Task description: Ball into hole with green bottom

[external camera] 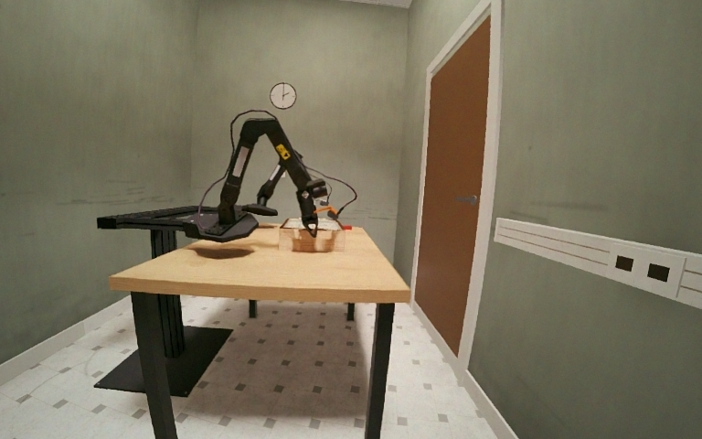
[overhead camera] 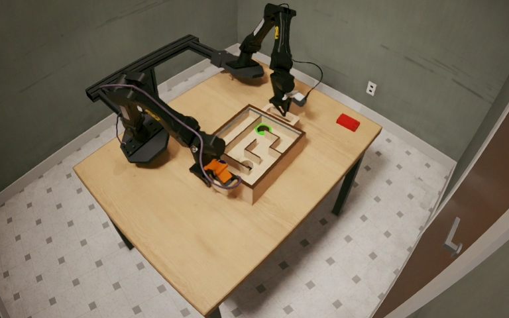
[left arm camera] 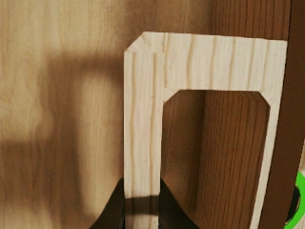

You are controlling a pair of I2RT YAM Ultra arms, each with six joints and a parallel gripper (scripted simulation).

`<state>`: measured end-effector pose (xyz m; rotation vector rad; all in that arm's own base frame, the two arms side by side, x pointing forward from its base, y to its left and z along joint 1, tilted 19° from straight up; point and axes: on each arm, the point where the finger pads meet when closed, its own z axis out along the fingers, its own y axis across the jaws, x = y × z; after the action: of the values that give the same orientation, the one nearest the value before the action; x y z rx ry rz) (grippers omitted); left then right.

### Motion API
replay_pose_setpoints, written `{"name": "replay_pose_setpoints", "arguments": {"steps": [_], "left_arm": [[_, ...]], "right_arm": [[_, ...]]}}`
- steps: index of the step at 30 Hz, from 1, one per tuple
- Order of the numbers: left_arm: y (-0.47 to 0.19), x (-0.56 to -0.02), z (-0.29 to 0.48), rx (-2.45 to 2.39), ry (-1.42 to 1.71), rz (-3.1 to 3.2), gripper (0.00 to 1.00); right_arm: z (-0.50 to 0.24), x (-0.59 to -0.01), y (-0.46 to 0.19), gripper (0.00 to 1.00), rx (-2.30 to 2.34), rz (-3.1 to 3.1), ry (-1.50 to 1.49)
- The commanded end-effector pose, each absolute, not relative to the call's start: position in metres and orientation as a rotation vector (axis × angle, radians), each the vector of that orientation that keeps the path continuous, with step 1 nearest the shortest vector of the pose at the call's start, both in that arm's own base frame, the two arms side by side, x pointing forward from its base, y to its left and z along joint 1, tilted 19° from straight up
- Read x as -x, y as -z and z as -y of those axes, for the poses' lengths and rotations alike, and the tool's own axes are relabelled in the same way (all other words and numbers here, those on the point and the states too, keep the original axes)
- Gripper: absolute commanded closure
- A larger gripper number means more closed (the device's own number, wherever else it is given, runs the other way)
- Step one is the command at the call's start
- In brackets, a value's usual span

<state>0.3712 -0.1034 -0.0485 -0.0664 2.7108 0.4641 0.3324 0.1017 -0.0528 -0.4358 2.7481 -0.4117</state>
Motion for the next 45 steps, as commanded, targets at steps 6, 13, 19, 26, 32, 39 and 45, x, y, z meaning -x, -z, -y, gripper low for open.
{"name": "replay_pose_setpoints", "arguments": {"steps": [6,13,19,26,32,39,45], "left_arm": [[0.053,-0.369,0.111,0.052,-0.45,-2.727,1.0],[0.054,-0.368,0.109,0.059,-0.453,-2.732,1.0],[0.056,-0.367,0.107,0.06,-0.457,-2.737,1.0],[0.057,-0.365,0.105,0.066,-0.461,-2.742,1.0],[0.059,-0.363,0.102,0.07,-0.466,-2.748,1.0],[0.06,-0.362,0.1,0.073,-0.469,-2.753,1.0],[0.059,-0.363,0.102,0.072,-0.466,-2.75,1.0]], "right_arm": [[-0.103,-0.331,0.047,0.64,0.445,-2.744,0.403],[-0.102,-0.331,0.048,0.64,0.438,-2.747,0.403],[-0.104,-0.334,0.053,1.0,0.423,-2.743,0.392],[-0.104,-0.332,0.057,1.0,0.425,-2.753,0.397],[-0.103,-0.33,0.061,1.0,0.429,-2.762,0.403],[-0.103,-0.33,0.062,1.0,0.429,-2.764,0.403],[-0.106,-0.333,0.057,1.0,0.428,-2.75,0.393]]}}
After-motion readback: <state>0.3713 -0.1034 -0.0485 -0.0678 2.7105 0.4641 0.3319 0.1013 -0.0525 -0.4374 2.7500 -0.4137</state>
